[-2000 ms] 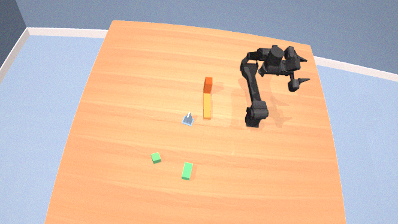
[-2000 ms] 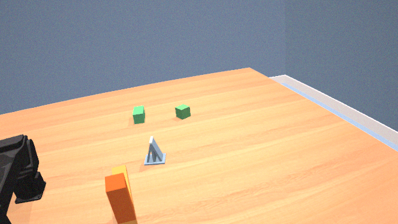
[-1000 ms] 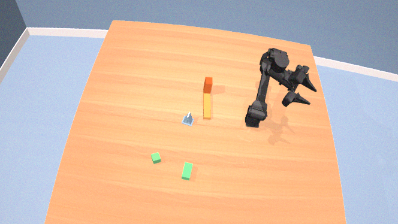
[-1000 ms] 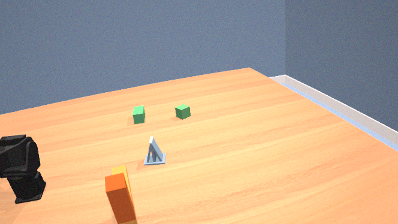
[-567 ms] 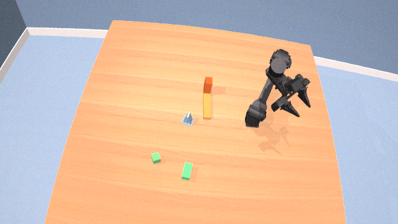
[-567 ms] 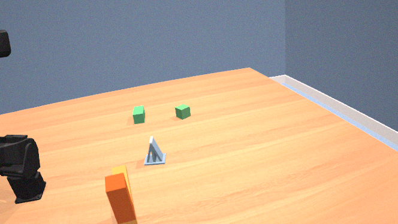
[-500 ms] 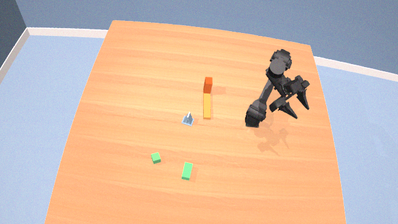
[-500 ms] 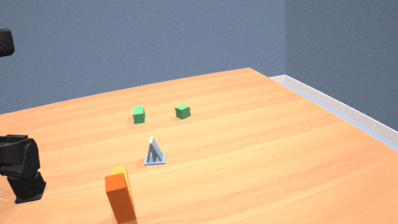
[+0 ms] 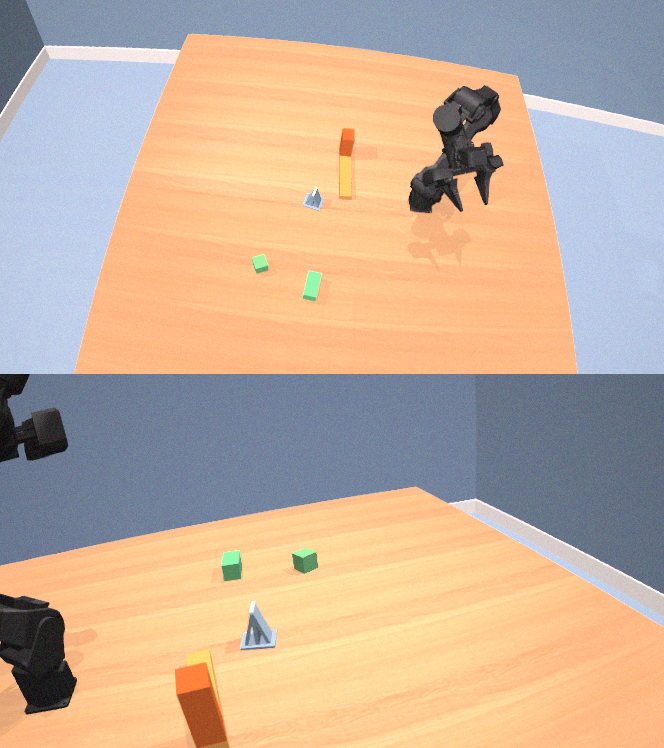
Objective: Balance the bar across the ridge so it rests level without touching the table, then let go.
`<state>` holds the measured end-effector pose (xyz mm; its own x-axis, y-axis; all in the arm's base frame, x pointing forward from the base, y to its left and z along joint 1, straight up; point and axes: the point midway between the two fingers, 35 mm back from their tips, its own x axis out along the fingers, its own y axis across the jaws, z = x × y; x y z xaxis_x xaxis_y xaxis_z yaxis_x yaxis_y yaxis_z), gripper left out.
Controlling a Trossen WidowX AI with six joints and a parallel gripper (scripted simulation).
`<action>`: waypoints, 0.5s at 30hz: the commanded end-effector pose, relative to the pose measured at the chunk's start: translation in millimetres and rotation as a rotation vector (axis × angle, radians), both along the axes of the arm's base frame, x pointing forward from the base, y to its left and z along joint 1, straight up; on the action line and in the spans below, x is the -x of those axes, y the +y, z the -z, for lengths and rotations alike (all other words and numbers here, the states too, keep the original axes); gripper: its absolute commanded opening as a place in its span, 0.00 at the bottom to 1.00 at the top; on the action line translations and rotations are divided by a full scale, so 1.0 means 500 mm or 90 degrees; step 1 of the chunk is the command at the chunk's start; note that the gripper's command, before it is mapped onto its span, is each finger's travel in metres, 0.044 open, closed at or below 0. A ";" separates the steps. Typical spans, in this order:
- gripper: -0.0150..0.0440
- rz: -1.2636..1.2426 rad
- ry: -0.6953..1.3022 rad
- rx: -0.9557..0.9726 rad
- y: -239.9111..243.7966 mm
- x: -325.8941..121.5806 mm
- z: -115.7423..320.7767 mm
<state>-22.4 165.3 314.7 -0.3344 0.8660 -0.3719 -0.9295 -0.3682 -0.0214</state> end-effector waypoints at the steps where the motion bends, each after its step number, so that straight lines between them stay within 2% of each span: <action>1: 0.79 0.048 -0.036 0.026 0.015 -0.047 0.011; 15: 0.79 0.198 -0.116 0.144 0.016 -0.191 0.056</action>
